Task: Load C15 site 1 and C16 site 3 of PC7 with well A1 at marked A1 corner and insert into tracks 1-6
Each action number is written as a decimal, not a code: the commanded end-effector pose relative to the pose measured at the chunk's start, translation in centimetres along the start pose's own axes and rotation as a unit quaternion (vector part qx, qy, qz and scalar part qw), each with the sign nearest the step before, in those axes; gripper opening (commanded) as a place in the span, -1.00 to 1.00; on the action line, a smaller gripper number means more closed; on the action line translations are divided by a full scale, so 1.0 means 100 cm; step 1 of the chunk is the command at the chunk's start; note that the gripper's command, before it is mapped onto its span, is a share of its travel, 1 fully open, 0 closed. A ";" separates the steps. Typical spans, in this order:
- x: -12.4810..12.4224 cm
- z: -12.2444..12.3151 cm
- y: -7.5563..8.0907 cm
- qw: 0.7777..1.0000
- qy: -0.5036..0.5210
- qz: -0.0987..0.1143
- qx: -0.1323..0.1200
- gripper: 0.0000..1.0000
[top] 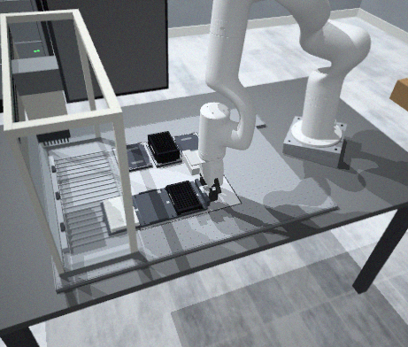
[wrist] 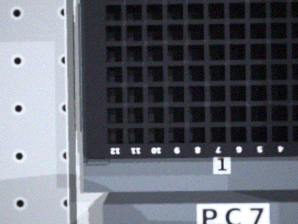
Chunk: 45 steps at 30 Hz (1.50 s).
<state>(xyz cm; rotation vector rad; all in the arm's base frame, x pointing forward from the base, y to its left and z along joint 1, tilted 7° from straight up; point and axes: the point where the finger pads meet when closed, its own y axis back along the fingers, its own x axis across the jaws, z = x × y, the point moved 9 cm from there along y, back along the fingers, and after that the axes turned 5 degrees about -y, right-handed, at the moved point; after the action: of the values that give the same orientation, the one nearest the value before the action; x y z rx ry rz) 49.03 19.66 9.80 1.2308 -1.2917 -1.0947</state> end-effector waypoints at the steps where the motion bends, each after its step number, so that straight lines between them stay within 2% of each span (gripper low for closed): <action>1: 0.000 -0.003 0.001 1.000 0.000 -0.001 0.000 0.63; 45: -0.004 -0.043 0.001 1.000 0.000 -0.001 0.000 0.63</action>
<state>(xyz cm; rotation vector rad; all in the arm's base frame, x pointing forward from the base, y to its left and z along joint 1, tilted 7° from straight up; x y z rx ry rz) 52.91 20.10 10.12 1.2304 -1.2910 -1.0953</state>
